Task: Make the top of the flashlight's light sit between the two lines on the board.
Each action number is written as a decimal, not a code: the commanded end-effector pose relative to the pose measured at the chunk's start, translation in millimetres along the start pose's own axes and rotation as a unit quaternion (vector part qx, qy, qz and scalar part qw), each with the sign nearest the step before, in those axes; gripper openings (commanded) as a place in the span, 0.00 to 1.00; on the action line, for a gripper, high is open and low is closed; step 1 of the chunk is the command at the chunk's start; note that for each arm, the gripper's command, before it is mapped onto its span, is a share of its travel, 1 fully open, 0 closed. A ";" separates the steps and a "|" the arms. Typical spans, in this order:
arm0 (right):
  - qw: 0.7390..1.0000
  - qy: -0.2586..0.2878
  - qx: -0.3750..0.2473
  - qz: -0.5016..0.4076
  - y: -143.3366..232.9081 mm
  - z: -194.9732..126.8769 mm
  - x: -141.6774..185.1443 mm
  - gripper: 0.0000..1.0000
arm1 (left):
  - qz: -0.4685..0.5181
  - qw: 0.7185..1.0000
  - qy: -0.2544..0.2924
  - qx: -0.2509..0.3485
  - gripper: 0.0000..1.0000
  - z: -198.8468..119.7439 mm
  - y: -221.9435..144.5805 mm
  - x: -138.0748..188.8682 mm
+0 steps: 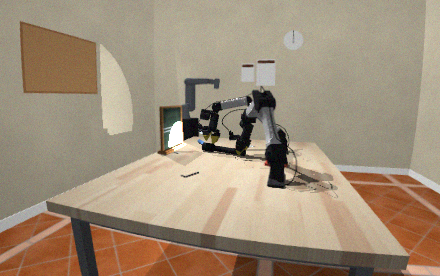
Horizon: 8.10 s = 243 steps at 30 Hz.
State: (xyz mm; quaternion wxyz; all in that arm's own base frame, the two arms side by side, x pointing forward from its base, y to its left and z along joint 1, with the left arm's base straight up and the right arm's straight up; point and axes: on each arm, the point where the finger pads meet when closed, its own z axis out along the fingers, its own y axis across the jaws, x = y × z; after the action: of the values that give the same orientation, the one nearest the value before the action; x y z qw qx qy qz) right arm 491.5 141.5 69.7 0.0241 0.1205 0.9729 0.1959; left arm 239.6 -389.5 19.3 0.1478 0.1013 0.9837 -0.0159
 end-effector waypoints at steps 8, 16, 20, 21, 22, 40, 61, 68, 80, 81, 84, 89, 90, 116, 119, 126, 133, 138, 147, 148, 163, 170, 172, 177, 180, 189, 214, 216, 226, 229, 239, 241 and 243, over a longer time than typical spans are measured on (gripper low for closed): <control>1.000 0.008 0.009 0.001 -2.2 28.4 2.6 1.00 | 0.006 1.000 -0.019 0.014 0.30 -16.0 -4.2 -6.5; 1.000 0.006 0.007 0.000 -0.6 39.4 1.1 1.00 | 0.006 1.000 -0.019 0.014 0.30 -16.0 -4.2 -6.5; 1.000 0.006 0.007 0.000 -0.7 44.7 1.1 1.00 | 0.006 1.000 -0.019 0.014 0.30 -16.0 -4.2 -6.5; 1.000 0.006 0.007 0.000 -0.7 44.7 1.1 1.00 | 0.006 1.000 -0.019 0.014 0.30 -16.0 -4.2 -6.5; 1.000 0.009 0.006 0.004 -3.5 47.1 1.8 1.00 | 0.006 1.000 -0.019 0.014 0.30 -16.0 -4.2 -6.5; 1.000 0.011 0.006 0.006 -4.0 56.2 0.9 0.50 | 0.006 1.000 -0.019 0.014 0.30 -16.0 -4.3 -6.6; 0.998 0.000 0.069 0.003 0.2 49.4 -4.9 1.00 | 0.007 1.000 -0.018 0.013 0.30 -15.9 -3.7 -6.1; 0.998 0.001 0.070 0.003 -0.1 50.4 -5.2 1.00 | 0.007 1.000 -0.018 0.013 0.30 -15.9 -3.7 -6.1; 0.998 -0.017 0.053 -0.005 11.4 1.3 -8.8 1.00 | 0.007 1.000 -0.018 0.013 0.30 -15.9 -3.7 -6.1; 0.998 -0.018 0.051 -0.006 12.8 -3.8 -8.6 1.00 | 0.007 1.000 -0.018 0.013 0.30 -15.9 -3.7 -6.1; 0.999 -0.010 0.051 -0.004 11.5 -3.5 -7.3 1.00 | 0.007 1.000 -0.018 0.013 0.30 -15.9 -3.7 -6.1; 0.998 -0.003 0.055 -0.001 8.3 -2.0 -6.7 1.00 | 0.007 1.000 -0.018 0.013 0.30 -15.9 -3.7 -6.1; 0.998 -0.007 0.057 -0.004 10.8 -7.5 -6.1 1.00 | 0.007 1.000 -0.018 0.013 0.30 -15.9 -3.7 -6.1; 0.998 0.016 0.065 -0.001 6.4 1.6 3.7 1.00 | 0.007 1.000 -0.018 0.013 0.30 -15.9 -3.7 -6.1; 0.998 0.009 0.060 -0.006 11.7 0.2 2.3 1.00 | 0.007 1.000 -0.018 0.013 0.30 -15.9 -3.7 -6.1; 1.000 -0.026 0.009 -0.015 18.9 -23.1 -11.0 1.00 | 0.007 1.000 -0.018 0.013 0.30 -15.9 -3.7 -6.1; 0.999 -0.033 -0.034 -0.025 19.7 -24.6 -11.8 1.00 | 0.007 1.000 -0.018 0.013 0.30 -15.9 -3.7 -6.1; 0.999 -0.029 -0.023 -0.010 13.5 -25.9 -6.7 1.00 | 0.007 1.000 -0.018 0.013 0.30 -15.9 -3.7 -6.1; 1.000 -0.001 -0.001 0.001 -0.8 2.9 -4.0 1.00 | 0.007 1.000 -0.018 0.013 0.30 -15.9 -3.7 -6.1; 1.000 -0.002 -0.002 -0.003 3.4 -2.6 -4.4 1.00 | 0.007 1.000 -0.018 0.013 0.30 -15.9 -3.7 -6.1; 1.000 0.008 0.004 0.001 -4.0 0.9 -2.0 1.00 | 0.007 1.000 -0.018 0.013 0.30 -15.9 -3.7 -6.1; 1.000 0.013 0.009 -0.001 -1.3 20.7 3.1 1.00 | 0.007 1.000 -0.018 0.013 0.30 -15.9 -3.7 -6.1; 1.000 0.012 0.009 -0.001 -1.3 21.8 3.2 1.00 | 0.007 1.000 -0.018 0.013 0.30 -15.9 -3.7 -6.1; 1.000 0.013 0.009 0.000 -1.8 27.6 3.3 1.00 | 0.007 1.000 -0.018 0.013 0.30 -15.9 -3.7 -6.1; 1.000 0.008 0.007 -0.002 0.4 28.8 1.3 1.00 | 0.007 1.000 -0.018 0.013 0.30 -15.9 -3.7 -6.1; 1.000 0.012 0.009 0.000 -2.0 44.2 3.6 1.00 | 0.007 1.000 -0.018 0.013 0.30 -15.9 -3.7 -6.1; 0.999 0.011 0.035 0.002 -2.0 54.0 3.6 0.50 | 0.007 1.000 -0.019 0.013 0.30 -15.9 -3.8 -6.1; 0.999 0.010 0.051 0.004 -3.9 52.4 3.6 0.50 | 0.007 1.000 -0.018 0.012 0.30 -15.9 -3.2 -5.6; 0.998 0.004 0.070 0.002 0.4 50.1 -3.5 0.50 | 0.007 1.000 -0.017 0.011 0.30 -15.9 -3.0 -5.5; 0.998 -0.002 0.067 0.003 -0.2 49.1 -8.0 1.00 | 0.007 1.000 -0.017 0.011 0.30 -15.9 -3.0 -5.5; 0.998 -0.001 0.068 0.002 -3.5 45.0 -9.5 1.00 | 0.006 1.000 -0.018 0.015 0.30 -16.0 -4.7 -5.9; 0.998 0.000 0.068 0.001 -2.7 42.4 -8.4 1.00 | 0.006 1.000 -0.018 0.015 0.30 -16.0 -4.7 -5.9; 0.998 0.002 0.065 -0.001 0.8 39.0 -6.9 1.00 | 0.006 1.000 -0.018 0.015 0.30 -16.0 -4.7 -5.9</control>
State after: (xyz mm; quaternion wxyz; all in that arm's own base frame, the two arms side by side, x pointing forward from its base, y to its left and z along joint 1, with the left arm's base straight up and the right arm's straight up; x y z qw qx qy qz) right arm 501.5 159.8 35.5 0.0205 0.1203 0.9829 0.1377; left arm 239.8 -389.3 19.3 0.1483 0.0994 0.9838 -0.0157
